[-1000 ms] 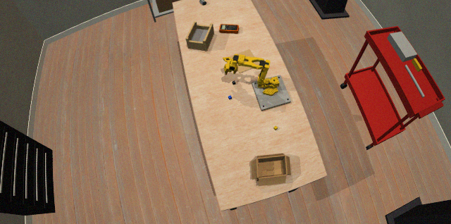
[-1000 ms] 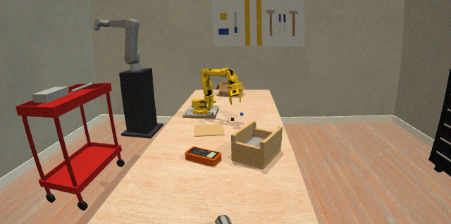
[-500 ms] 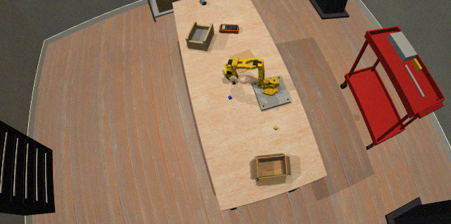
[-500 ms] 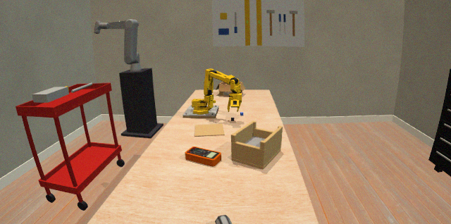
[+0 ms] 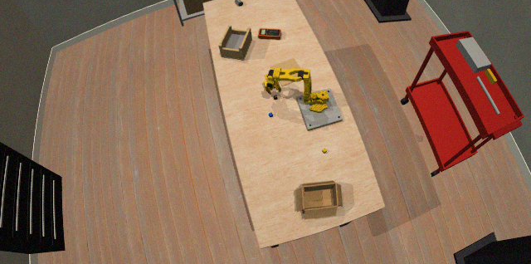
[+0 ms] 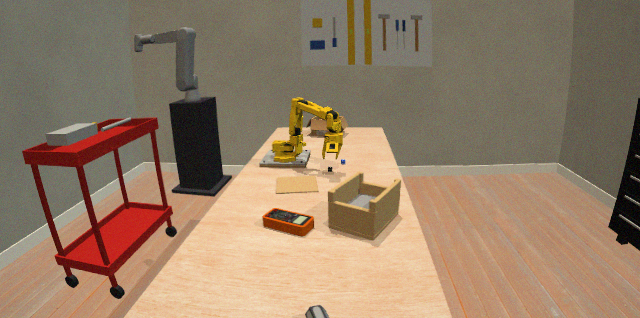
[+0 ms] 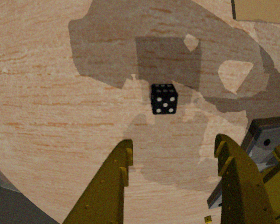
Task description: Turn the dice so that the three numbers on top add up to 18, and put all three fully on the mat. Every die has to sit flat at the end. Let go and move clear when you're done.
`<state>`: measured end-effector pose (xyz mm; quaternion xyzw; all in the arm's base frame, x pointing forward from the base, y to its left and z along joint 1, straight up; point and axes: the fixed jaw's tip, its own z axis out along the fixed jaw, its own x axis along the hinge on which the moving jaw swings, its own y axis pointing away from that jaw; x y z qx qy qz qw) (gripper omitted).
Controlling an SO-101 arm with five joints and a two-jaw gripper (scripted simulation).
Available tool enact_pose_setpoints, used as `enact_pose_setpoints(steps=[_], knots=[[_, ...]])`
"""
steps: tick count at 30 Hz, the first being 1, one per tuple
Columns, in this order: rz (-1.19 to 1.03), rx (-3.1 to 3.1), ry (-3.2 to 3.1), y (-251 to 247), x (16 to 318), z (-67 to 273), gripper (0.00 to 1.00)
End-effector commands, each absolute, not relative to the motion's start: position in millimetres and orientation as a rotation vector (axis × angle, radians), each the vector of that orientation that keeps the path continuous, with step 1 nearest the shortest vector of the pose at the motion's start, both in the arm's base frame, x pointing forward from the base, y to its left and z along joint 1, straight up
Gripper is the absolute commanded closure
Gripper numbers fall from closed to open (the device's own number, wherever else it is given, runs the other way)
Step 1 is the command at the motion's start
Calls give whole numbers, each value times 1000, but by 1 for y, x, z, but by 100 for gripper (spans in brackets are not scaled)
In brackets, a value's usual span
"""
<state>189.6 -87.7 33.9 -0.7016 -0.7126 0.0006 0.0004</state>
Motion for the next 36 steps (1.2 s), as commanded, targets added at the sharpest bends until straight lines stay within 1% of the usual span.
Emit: enact_pose_setpoints(steps=[1, 11, 21, 36], knots=[[9, -2211, -2208, -89, 188, 32, 75], [9, -2211, -2207, -89, 188, 31, 75], [9, -2211, -2207, -89, 189, 22, 75], [9, -2211, -2208, -89, 188, -4, 75]])
